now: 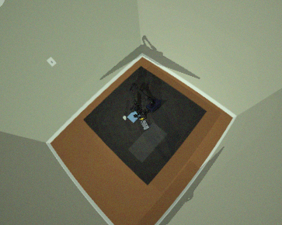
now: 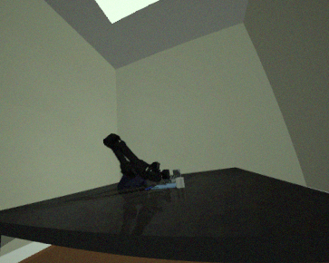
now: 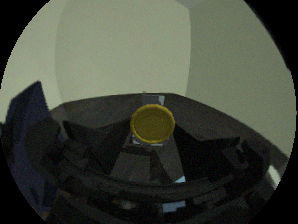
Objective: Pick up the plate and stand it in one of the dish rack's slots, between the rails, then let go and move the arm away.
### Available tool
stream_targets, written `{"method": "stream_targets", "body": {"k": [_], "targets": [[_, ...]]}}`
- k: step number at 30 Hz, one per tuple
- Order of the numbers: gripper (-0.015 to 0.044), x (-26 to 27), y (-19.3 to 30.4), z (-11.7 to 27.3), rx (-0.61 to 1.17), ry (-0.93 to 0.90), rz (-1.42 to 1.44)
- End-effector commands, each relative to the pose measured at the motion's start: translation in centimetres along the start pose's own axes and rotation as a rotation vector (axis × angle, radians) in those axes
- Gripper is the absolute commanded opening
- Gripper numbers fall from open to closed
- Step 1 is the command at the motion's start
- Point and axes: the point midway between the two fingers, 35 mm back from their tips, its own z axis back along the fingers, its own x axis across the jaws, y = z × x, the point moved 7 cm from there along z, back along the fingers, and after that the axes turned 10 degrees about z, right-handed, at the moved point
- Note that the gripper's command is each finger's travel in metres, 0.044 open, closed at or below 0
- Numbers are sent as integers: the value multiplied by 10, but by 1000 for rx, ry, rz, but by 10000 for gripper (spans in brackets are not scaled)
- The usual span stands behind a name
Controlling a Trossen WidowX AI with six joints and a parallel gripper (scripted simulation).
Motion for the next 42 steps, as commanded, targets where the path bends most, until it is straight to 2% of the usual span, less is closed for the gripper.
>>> {"method": "stream_targets", "body": {"k": [1, 42], "targets": [[0, 3, 0, 1, -15, 17, 34], [0, 2, -6, -47, -10, 30, 48]]}}
